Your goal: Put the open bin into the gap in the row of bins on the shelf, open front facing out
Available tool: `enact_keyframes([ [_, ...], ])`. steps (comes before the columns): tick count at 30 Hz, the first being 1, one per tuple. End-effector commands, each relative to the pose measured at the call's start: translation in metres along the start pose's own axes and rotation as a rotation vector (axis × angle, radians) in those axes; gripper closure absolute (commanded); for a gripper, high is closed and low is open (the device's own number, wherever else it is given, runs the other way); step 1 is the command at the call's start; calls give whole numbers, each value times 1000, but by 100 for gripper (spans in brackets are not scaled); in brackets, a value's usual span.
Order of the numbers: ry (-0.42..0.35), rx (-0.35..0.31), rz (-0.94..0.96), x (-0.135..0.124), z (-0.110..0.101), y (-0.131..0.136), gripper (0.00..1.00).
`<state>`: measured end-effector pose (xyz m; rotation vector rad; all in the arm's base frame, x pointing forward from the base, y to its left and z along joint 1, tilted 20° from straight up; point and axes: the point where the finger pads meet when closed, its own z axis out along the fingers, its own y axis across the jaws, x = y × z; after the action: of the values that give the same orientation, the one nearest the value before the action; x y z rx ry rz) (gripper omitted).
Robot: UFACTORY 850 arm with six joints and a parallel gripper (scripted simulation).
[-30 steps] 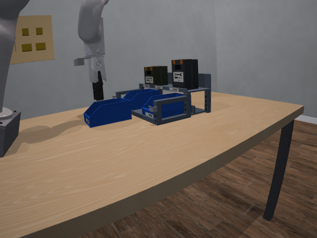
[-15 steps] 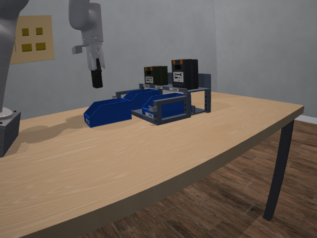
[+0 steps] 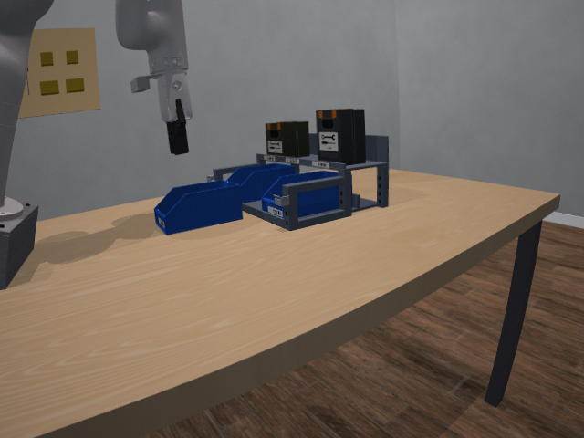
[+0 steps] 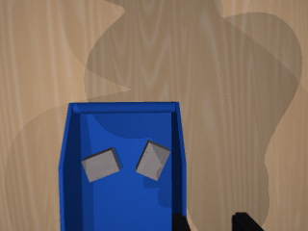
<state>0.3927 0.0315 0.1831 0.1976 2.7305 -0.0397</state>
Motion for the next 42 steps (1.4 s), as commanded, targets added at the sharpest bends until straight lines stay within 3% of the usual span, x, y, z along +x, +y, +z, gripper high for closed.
enact_keyframes([
  [1, 59, 41, -3, -1, -2, 0, 71],
  [7, 59, 41, -3, -1, -2, 0, 71],
  [8, 16, 19, -1, 0, 0, 0, 71],
  [12, 59, 41, -3, 0, 7, 0, 71],
  [42, 59, 41, -3, 0, 12, 0, 71],
])
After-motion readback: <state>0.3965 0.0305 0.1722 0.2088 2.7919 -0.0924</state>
